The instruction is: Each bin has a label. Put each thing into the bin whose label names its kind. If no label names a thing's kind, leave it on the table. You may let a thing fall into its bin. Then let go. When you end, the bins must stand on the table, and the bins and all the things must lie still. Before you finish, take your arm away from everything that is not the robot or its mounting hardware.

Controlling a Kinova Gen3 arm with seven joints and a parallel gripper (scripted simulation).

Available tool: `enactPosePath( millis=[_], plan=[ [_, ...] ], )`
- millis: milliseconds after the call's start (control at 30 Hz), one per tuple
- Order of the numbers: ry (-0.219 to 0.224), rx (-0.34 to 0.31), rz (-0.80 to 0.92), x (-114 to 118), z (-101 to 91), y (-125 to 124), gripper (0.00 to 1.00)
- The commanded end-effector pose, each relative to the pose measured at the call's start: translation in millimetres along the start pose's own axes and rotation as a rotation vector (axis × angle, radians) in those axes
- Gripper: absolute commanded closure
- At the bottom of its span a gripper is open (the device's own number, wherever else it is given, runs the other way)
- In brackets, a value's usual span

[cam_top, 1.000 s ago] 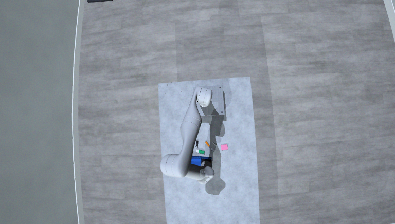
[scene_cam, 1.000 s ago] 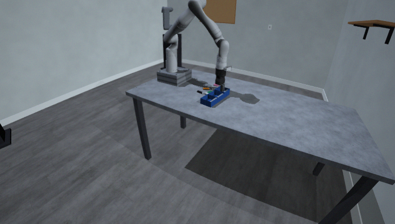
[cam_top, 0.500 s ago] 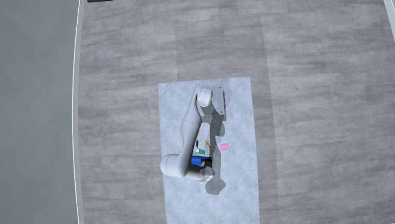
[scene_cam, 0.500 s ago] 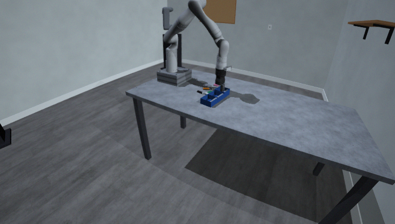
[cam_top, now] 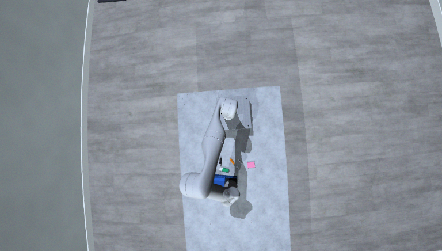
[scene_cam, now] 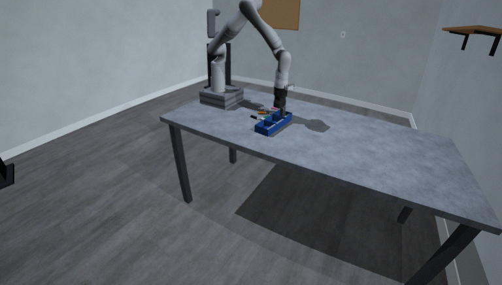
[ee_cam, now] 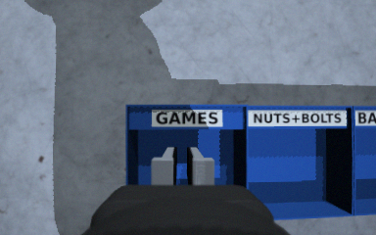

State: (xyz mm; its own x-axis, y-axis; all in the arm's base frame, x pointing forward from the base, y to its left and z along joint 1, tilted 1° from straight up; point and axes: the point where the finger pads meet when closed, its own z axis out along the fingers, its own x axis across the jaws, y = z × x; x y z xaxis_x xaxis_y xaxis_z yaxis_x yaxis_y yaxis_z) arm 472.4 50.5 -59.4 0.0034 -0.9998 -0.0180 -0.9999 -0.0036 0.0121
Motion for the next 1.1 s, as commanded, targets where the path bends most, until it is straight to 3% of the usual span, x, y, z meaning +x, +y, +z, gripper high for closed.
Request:
enactPosePath(
  millis=[0,733,1000,1067],
  plan=[
    [0.001,-0.001,-0.004,-0.7,-1.3,0.8,0.69],
    [0.000,-0.001,-0.003,-0.3,-29.6,0.1,0.69],
    [-0.001,0.000,-0.003,-0.5,-61.3,-0.4,0.69],
    [-0.001,-0.001,-0.003,-0.5,-61.2,-0.1,0.69]
  ],
)
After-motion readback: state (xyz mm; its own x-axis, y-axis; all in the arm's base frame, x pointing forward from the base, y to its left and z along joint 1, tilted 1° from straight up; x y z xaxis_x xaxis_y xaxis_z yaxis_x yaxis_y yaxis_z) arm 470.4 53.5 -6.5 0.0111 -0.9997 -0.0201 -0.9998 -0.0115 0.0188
